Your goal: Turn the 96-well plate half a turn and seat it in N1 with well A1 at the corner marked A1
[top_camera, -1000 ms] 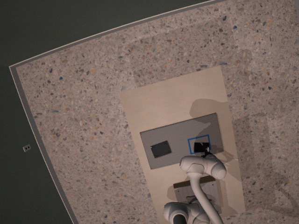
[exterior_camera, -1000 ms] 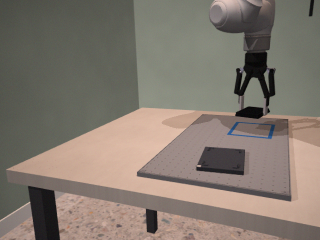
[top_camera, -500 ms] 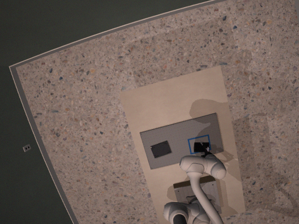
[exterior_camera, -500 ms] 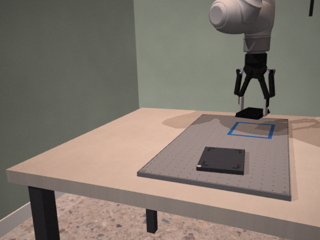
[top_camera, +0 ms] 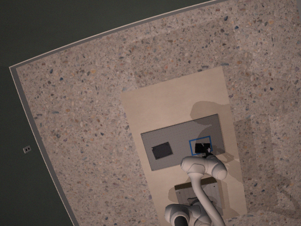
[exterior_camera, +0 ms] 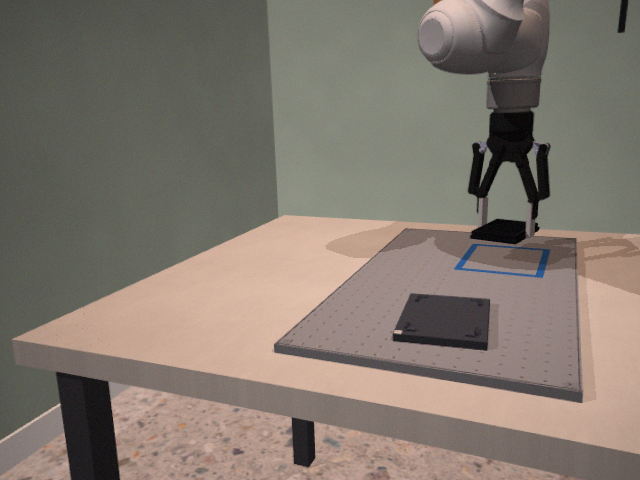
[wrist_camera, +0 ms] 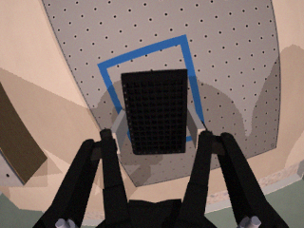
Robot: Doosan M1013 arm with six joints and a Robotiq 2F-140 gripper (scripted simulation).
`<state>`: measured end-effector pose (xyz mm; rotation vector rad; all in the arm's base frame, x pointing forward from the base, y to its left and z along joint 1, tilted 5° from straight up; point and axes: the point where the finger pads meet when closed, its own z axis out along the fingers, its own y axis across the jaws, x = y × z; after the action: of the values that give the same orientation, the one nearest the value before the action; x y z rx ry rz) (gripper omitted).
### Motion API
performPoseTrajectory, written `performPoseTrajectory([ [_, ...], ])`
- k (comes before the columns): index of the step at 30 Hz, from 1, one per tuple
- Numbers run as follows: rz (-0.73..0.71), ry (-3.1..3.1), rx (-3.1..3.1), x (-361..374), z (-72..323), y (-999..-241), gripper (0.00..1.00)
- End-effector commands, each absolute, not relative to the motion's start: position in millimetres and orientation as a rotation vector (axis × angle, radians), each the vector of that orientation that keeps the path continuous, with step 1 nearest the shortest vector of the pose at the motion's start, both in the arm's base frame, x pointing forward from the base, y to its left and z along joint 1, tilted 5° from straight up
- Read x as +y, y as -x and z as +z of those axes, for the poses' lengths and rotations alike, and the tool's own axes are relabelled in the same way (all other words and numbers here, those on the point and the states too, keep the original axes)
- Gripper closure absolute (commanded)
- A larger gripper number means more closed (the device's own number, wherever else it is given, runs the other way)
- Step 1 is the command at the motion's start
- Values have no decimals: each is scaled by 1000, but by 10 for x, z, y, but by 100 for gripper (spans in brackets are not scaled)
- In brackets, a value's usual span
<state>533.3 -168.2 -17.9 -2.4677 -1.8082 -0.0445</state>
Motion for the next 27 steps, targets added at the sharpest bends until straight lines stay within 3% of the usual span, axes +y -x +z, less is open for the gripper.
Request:
performPoseTrajectory([
  [1, -45, 2468, -1808, -1680, -197, -5333, 100],
  [27, -45, 2468, -1808, -1667, -356, -5329, 100],
])
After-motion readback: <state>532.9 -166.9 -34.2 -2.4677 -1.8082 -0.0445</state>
